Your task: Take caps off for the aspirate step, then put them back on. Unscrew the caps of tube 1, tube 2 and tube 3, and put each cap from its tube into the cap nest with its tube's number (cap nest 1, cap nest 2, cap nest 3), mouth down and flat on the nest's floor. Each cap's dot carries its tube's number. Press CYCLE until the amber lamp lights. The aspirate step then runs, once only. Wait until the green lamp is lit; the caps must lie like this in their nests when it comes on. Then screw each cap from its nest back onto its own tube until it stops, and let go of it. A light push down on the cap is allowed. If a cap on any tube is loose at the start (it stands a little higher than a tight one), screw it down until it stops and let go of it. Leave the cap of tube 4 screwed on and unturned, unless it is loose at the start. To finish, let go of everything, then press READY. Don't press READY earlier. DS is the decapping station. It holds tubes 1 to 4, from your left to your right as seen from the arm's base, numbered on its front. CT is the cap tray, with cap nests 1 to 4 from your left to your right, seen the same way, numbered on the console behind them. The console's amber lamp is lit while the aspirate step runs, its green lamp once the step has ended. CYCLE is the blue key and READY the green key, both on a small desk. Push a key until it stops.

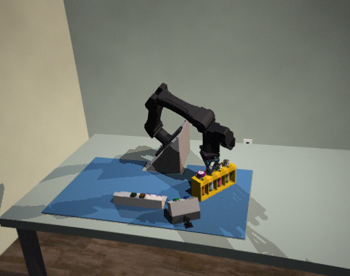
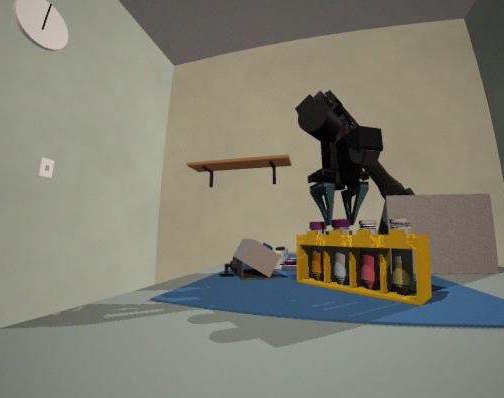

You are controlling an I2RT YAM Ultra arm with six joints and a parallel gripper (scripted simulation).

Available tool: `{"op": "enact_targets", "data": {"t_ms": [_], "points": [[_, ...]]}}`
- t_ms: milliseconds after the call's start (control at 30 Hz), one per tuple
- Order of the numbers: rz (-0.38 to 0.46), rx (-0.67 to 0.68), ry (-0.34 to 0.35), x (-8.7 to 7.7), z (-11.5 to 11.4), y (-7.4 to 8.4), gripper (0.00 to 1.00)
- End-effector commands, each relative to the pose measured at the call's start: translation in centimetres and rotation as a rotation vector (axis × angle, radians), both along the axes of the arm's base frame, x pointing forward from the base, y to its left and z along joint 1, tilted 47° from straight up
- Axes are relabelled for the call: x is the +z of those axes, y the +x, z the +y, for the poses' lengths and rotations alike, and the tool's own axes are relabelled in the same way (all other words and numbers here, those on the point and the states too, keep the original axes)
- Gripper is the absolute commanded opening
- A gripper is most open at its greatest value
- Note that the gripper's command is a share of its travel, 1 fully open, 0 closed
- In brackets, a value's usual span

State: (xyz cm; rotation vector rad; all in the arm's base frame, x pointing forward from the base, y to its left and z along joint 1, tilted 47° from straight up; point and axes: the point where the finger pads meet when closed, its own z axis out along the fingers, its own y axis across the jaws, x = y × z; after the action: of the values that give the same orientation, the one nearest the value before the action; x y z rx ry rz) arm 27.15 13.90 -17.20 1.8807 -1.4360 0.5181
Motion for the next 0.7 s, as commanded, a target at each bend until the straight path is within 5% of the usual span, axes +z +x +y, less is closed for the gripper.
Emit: {"op": "enact_targets", "data": {"t_ms": [0,67,167,467,667], "points": [[-0.197,-0.154,-0.002,0.33,1.12,0.29,0.49],[-0.197,-0.154,-0.002,0.33,1.12,0.29,0.49],[-0.369,-0.317,-0.024,0.44,1.22,0.31,0.49],[-0.681,-0.609,-0.063,0.34,1.34,0.21,0.49],[-0.681,-0.609,-0.063,0.34,1.34,0.21,0.49]]}}
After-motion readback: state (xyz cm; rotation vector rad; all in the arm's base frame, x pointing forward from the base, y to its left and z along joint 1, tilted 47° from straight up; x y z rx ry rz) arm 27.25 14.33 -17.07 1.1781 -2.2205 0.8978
